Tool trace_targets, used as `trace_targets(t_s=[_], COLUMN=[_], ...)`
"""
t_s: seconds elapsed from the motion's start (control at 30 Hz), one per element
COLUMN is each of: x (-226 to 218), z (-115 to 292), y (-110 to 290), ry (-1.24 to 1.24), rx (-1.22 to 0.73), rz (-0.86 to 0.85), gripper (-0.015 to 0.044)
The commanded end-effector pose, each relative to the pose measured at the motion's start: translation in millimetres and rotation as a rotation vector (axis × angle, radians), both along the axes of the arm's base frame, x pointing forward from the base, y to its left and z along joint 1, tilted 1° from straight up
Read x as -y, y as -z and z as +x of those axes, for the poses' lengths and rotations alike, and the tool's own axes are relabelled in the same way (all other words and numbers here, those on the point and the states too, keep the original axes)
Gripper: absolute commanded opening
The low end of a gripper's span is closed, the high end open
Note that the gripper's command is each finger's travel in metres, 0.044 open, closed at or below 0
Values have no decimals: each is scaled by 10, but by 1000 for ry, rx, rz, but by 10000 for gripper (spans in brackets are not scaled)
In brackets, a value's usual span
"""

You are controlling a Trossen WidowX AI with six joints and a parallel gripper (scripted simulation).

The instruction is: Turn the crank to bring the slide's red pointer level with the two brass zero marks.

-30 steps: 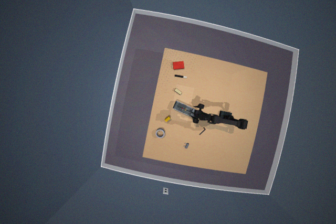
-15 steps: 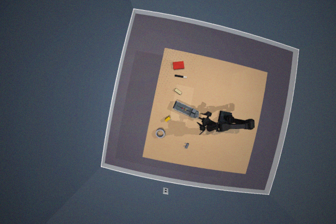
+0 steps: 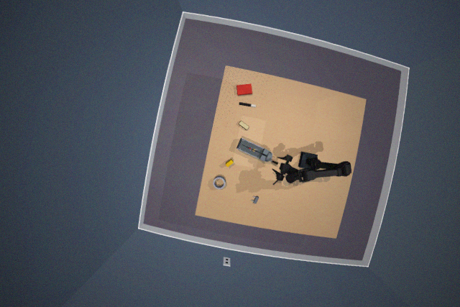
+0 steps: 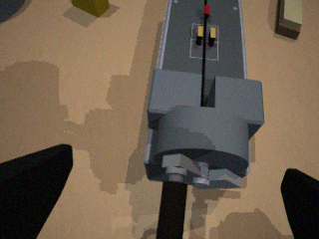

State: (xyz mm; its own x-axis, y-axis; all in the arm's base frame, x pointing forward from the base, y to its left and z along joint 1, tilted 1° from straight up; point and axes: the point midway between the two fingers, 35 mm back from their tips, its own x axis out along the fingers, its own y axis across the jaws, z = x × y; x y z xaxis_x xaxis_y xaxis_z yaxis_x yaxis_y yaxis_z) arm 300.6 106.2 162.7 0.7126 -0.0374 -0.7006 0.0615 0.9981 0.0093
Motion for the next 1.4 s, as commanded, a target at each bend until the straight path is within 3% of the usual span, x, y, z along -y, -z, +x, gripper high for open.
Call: trace_targets(t_s=[0.0, 1.37], x=[11, 8], z=[-8, -4], y=[184, 833], ry=[8, 8], rx=[0, -1], rz=[-3, -3], gripper=[440, 440])
